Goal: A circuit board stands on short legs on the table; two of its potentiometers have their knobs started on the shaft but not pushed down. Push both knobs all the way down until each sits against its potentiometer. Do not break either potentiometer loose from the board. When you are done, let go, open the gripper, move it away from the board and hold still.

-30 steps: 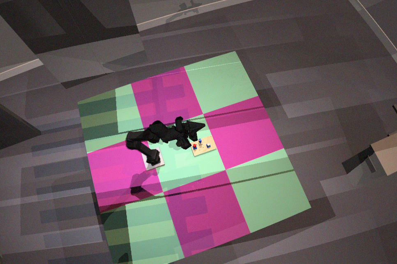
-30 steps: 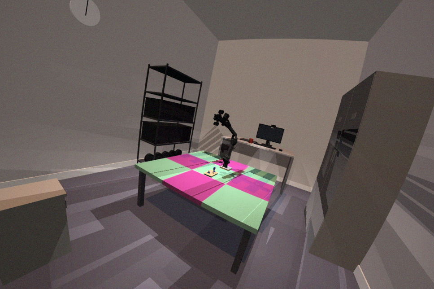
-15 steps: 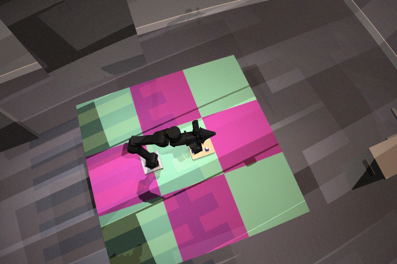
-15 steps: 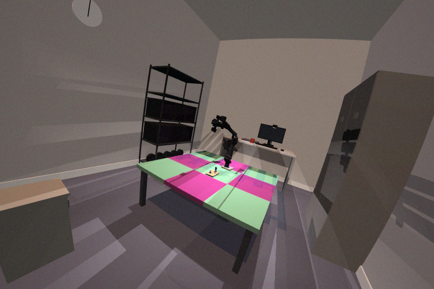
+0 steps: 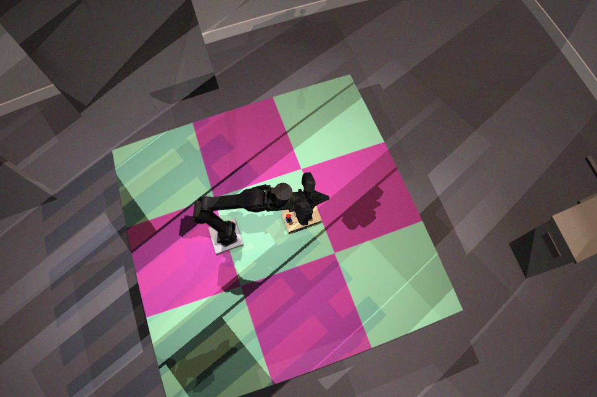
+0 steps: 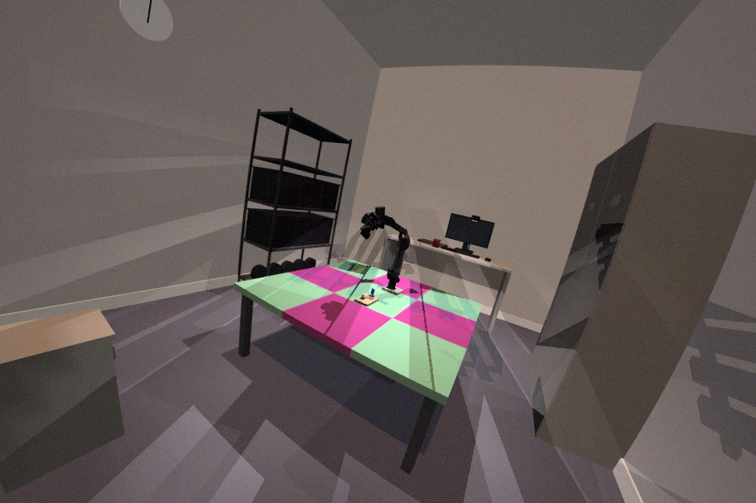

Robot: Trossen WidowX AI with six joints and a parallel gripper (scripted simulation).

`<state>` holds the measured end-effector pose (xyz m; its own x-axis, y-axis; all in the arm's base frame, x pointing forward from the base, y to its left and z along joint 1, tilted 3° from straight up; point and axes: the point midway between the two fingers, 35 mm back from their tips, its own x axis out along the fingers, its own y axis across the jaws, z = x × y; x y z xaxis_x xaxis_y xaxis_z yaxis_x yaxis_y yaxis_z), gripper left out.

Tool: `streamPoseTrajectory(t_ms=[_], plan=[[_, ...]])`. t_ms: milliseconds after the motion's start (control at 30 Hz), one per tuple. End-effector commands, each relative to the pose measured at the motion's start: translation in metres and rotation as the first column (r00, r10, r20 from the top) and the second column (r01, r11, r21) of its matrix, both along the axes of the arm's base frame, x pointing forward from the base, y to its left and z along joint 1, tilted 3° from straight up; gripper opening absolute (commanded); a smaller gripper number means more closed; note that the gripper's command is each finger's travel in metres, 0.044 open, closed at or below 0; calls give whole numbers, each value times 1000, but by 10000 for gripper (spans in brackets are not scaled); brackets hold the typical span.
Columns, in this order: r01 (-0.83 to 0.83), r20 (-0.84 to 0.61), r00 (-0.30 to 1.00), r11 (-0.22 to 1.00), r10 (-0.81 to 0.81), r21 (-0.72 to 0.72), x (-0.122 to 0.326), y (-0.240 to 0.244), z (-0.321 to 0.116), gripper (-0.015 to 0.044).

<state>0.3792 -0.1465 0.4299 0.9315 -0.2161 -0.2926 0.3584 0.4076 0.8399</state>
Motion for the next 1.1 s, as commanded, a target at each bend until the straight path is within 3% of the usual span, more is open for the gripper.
streamPoseTrajectory(t_ms=[0,533,1067], plan=[[-28,-113,993,998,22,-52,6,4,-32,0],[-267,-453,877,946,159,-185,9,29,-119,0],[-622,-761,575,765,300,-167,-13,63,-206,0]])
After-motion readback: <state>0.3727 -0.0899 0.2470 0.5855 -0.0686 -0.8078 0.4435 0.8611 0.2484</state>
